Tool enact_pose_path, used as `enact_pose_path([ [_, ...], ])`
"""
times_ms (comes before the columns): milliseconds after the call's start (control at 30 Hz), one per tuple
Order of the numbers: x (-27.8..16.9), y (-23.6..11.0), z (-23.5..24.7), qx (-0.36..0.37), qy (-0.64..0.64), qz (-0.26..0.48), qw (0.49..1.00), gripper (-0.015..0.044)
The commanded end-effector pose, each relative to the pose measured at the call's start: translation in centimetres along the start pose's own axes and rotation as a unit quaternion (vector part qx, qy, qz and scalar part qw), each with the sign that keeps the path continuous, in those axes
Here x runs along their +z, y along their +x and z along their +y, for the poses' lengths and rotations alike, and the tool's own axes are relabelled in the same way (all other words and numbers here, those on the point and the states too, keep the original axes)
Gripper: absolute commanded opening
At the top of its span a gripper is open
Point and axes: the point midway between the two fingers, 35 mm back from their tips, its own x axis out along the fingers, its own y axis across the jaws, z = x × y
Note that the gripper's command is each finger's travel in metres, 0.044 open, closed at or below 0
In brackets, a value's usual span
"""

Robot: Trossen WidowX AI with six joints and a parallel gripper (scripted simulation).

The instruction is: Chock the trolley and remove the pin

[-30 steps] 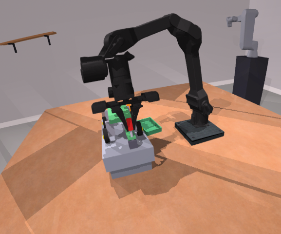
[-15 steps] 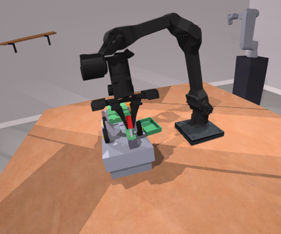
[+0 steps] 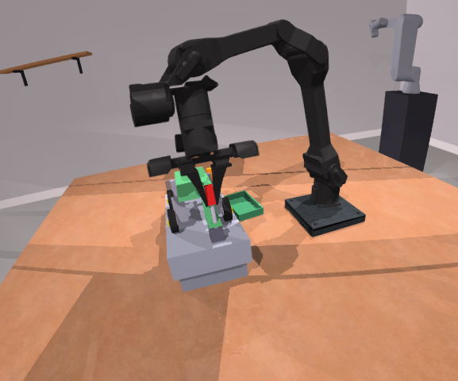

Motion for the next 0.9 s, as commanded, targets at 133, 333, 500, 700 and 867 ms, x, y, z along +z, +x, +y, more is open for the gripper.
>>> enact_pose_path([
  [133, -0.2, -0.7, 0.0, 0.003, -0.003, 0.002, 1.0, 0.0],
  [333, -0.2, -1.0, 0.0, 0.003, -0.003, 0.002, 1.0, 0.0],
  [500, -0.2, -1.2, 0.0, 0.003, -0.003, 0.002, 1.0, 0.0],
  [700, -0.3, -1.6, 0.0, 0.003, -0.003, 0.002, 1.0, 0.0],
  [867, -0.4, -1.8, 0.0, 0.003, -0.003, 0.002, 1.0, 0.0],
])
